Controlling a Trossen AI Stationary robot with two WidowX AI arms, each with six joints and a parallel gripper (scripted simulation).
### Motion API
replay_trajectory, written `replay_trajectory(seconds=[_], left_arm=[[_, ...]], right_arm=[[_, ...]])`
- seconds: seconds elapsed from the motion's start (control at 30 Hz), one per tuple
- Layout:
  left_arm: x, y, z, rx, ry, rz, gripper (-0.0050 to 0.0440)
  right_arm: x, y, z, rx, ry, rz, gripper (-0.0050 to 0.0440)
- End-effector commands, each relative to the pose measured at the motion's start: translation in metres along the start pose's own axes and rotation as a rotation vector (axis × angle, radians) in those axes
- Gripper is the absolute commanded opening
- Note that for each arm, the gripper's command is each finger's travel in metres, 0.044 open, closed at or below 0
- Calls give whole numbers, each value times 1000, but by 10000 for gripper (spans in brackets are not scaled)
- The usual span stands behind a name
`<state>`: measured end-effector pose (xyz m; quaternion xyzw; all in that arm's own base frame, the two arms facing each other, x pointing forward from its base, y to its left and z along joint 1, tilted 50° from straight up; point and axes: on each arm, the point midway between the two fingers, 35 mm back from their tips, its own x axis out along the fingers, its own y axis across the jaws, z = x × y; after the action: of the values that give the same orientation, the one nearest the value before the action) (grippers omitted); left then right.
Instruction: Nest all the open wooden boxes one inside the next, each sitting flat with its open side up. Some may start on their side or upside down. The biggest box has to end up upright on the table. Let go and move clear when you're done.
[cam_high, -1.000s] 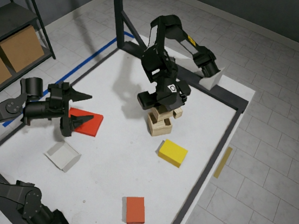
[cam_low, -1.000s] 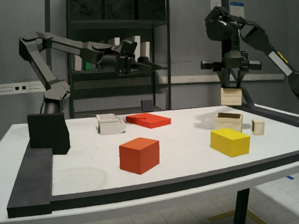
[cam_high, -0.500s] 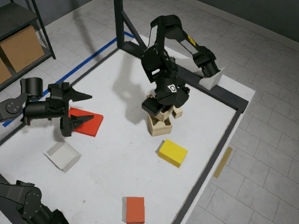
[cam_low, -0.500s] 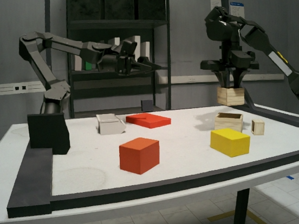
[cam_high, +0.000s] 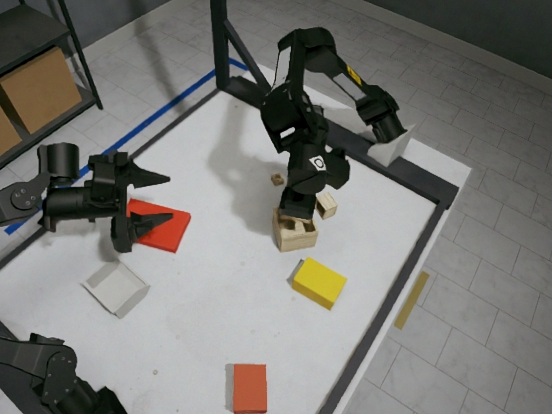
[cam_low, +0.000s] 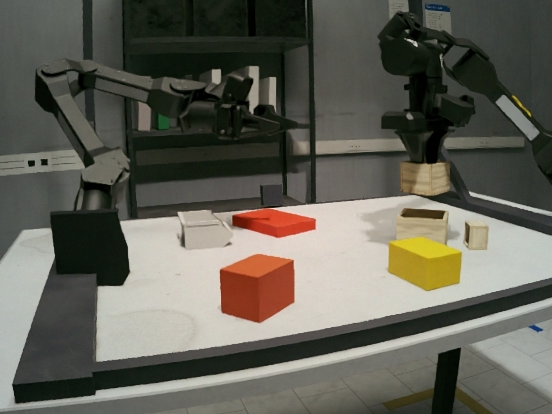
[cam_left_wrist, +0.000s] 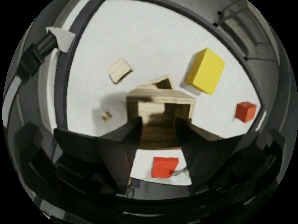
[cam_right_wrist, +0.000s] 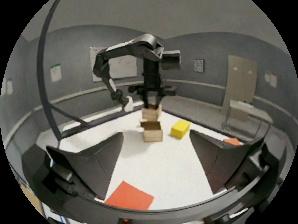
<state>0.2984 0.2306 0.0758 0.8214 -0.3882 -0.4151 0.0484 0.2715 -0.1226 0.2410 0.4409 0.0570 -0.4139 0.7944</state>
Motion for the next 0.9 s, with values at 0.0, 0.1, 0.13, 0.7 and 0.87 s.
replay_trajectory(seconds=[0.0, 0.1, 0.13, 0.7, 0.87], left_arm=[[-6, -1, -2, -75, -1, -24, 264], [-6, -1, -2, -180, 0, -24, 264], [-6, -1, -2, -215, 0, -24, 264], [-3, 0, -3, -419, 3, -21, 264], [1, 1, -6, -414, 6, -23, 264]], right_arm=[[-1, 0, 0, 4, -1, 5, 400], [-1, 0, 0, 4, -1, 5, 400], [-1, 0, 0, 4, -1, 5, 400], [-1, 0, 0, 4, -1, 5, 400], [-1, 0, 0, 4, -1, 5, 400]])
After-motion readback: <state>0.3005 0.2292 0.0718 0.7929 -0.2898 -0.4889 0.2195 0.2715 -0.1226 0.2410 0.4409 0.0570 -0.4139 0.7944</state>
